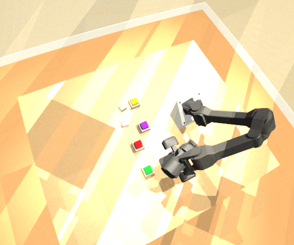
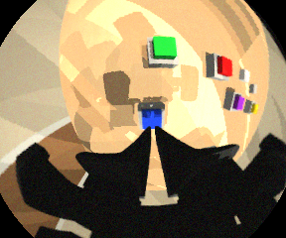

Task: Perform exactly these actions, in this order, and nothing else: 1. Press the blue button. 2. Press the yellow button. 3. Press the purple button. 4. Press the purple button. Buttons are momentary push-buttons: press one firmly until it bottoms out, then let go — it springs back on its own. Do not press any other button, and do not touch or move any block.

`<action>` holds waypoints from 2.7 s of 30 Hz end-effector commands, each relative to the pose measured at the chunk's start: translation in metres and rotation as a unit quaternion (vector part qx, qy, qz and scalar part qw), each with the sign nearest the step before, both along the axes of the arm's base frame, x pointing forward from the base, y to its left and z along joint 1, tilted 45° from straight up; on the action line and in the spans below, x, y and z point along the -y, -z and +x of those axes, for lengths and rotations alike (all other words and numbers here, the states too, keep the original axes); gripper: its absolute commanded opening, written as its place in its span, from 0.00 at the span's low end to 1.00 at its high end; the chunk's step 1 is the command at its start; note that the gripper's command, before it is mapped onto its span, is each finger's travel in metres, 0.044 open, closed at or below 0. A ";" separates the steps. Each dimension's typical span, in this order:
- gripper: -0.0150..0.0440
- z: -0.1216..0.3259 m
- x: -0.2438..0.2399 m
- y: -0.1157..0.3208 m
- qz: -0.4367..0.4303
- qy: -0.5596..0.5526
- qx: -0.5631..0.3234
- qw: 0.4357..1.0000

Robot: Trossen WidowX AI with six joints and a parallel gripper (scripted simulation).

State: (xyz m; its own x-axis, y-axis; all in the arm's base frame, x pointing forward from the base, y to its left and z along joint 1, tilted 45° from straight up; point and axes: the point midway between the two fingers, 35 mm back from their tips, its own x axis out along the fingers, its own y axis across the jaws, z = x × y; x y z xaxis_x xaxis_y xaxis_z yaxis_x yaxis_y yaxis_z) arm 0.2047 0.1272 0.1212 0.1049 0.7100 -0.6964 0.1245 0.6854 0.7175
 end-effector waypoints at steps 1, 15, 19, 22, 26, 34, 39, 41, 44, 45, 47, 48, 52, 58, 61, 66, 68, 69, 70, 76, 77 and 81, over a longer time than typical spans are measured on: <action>0.29 0.000 0.000 0.001 -0.002 0.002 0.000 1.000; 0.29 0.003 -0.014 0.015 -0.002 0.002 0.000 1.000; 0.29 0.004 -0.018 0.019 -0.002 0.002 0.000 1.000; 0.29 0.004 -0.022 0.022 -0.001 0.002 0.000 1.000; 0.29 0.004 -0.025 0.025 -0.001 0.002 0.000 1.000; 0.29 0.004 -0.025 0.025 -0.001 0.002 0.000 1.000; 0.29 0.004 -0.025 0.025 -0.001 0.002 0.000 1.000; 0.29 0.004 -0.025 0.025 -0.001 0.002 0.000 1.000; 0.29 0.004 -0.023 0.023 0.000 0.001 0.002 1.000; 0.29 0.004 -0.019 0.019 -0.001 0.001 0.002 1.000; 0.29 0.002 -0.005 0.006 -0.002 0.002 0.000 1.000; 0.29 0.001 -0.001 0.002 -0.002 0.002 0.000 1.000; 0.29 0.000 0.000 0.001 -0.002 0.002 0.000 1.000; 0.29 -0.004 0.039 -0.036 -0.005 0.002 -0.001 1.000; 0.29 -0.006 0.044 -0.042 -0.003 0.002 -0.001 1.000; 0.29 0.000 0.050 -0.038 -0.008 0.004 -0.001 1.000; 0.29 0.016 0.070 -0.025 -0.020 0.009 0.000 1.000; 0.29 0.024 0.081 -0.017 -0.026 0.011 0.000 1.000; 0.29 0.031 0.093 -0.009 -0.032 0.013 -0.001 0.999; 0.29 0.053 0.168 0.047 -0.053 0.017 -0.007 0.998; 0.29 0.053 0.181 0.058 -0.055 0.017 -0.009 0.998; 0.29 0.044 0.229 0.102 -0.054 0.014 -0.013 0.998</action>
